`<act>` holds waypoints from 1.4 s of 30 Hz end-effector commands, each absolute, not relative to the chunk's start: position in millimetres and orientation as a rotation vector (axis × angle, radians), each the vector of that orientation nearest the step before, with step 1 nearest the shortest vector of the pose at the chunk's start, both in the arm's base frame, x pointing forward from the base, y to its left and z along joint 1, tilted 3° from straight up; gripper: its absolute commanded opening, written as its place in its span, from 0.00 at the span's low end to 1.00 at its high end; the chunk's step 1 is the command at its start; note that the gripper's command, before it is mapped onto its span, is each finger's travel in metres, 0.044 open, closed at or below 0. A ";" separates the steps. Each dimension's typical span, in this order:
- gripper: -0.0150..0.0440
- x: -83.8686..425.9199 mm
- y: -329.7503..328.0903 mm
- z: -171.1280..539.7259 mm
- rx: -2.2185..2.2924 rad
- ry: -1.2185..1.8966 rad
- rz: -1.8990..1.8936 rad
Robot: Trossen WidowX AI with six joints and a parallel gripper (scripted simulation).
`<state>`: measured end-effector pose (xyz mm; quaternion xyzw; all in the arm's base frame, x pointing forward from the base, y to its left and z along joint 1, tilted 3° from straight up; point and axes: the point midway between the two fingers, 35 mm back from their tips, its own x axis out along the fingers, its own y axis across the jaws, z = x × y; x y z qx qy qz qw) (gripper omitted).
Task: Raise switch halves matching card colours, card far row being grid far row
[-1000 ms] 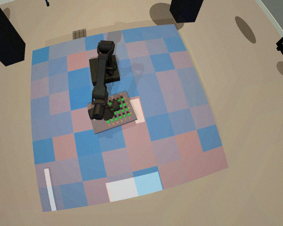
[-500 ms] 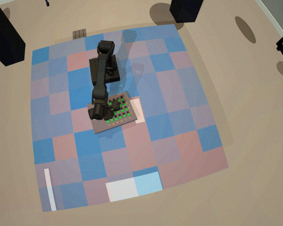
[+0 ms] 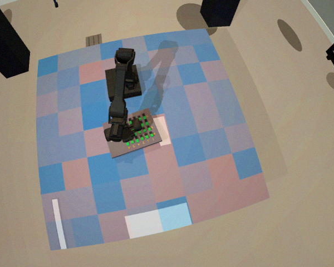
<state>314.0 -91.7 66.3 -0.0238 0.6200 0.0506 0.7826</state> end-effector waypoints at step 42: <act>0.25 297.7 -95.1 123.6 -0.049 1.316 0.105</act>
